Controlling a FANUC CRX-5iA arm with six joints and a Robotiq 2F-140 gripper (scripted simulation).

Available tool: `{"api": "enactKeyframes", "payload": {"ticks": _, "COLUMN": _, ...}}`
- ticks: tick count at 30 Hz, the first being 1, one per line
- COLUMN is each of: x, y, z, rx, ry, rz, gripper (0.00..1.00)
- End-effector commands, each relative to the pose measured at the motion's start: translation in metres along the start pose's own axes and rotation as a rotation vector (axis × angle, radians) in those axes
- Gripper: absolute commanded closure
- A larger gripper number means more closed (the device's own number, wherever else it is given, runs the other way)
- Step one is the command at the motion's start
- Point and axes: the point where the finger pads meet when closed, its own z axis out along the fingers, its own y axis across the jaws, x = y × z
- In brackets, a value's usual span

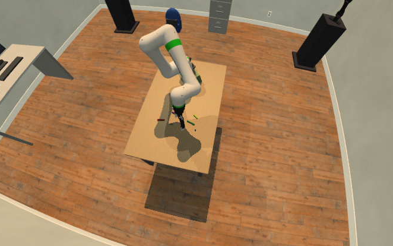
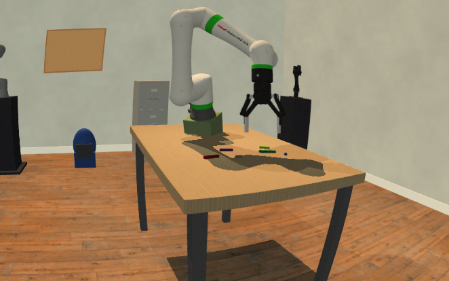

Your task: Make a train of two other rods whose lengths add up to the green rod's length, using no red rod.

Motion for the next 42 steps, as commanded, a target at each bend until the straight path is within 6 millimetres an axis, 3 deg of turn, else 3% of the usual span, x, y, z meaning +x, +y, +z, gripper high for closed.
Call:
{"api": "enactKeyframes", "payload": {"ticks": 1, "x": 0.002, "y": 0.010, "z": 0.009, "rx": -0.035, "ry": -0.020, "rz": 0.163, "gripper": 0.00}}
{"api": "enactKeyframes", "payload": {"ticks": 13, "x": 0.001, "y": 0.034, "z": 0.029, "rx": -0.132, "ry": -0.068, "rz": 0.571, "gripper": 0.00}}
{"api": "enactKeyframes", "payload": {"ticks": 42, "x": 0.001, "y": 0.037, "z": 0.031, "rx": -0.145, "ry": -0.073, "rz": 0.625, "gripper": 0.00}}
